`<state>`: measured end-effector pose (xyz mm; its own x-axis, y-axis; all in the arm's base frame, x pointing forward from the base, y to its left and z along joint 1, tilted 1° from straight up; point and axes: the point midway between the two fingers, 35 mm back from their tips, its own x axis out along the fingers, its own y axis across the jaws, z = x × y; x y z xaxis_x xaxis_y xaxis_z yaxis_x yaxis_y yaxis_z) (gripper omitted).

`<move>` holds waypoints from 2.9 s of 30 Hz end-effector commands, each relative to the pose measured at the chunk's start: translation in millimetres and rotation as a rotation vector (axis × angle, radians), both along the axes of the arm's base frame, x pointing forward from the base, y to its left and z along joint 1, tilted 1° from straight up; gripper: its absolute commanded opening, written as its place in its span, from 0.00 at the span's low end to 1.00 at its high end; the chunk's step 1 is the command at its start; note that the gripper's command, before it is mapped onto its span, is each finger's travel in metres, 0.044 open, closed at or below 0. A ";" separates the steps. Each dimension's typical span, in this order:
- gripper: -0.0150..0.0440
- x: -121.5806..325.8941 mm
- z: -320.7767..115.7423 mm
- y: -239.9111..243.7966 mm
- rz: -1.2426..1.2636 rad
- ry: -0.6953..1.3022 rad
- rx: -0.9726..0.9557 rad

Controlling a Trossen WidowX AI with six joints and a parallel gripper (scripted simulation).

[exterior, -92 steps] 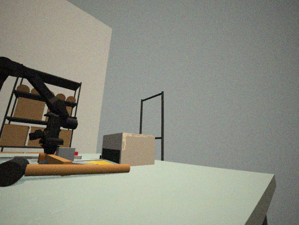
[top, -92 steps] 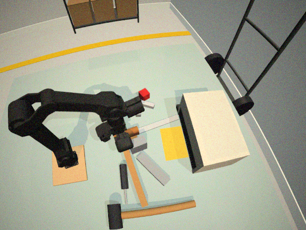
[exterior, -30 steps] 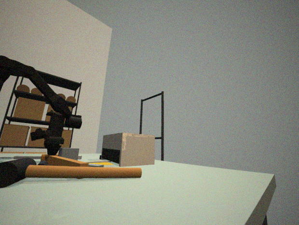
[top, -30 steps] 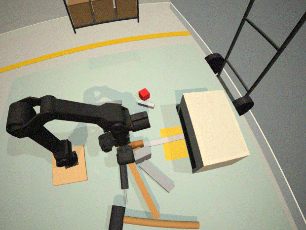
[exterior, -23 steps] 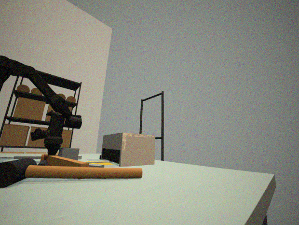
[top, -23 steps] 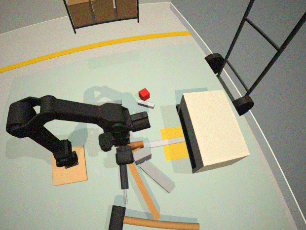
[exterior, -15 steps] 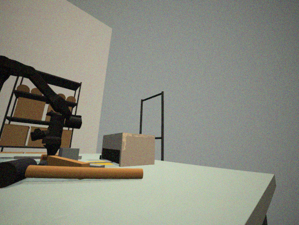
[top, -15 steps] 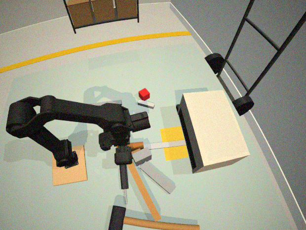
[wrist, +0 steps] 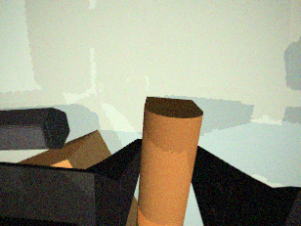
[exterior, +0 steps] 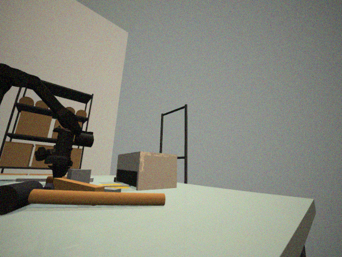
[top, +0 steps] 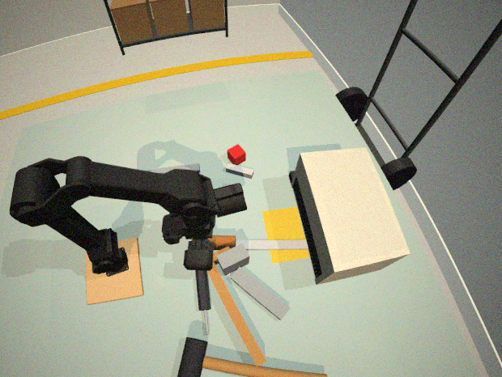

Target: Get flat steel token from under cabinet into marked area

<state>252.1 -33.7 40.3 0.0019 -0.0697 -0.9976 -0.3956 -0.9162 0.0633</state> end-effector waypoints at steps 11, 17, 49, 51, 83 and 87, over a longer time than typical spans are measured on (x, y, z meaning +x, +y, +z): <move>0.25 0.5 0.8 -3.9 -0.130 -0.013 -0.012; 0.25 0.5 0.8 -4.0 -0.179 -0.017 -0.011; 0.25 0.4 0.8 -4.5 -0.438 -0.036 -0.007; 0.25 0.4 0.8 -4.6 -0.454 -0.037 -0.007; 0.25 0.3 0.8 -5.1 -0.713 -0.055 -0.003; 0.25 0.3 0.8 -5.1 -0.745 -0.058 -0.003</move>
<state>252.6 -35.9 40.3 0.0059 -0.0633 -0.9980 -0.8971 -0.4412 0.0227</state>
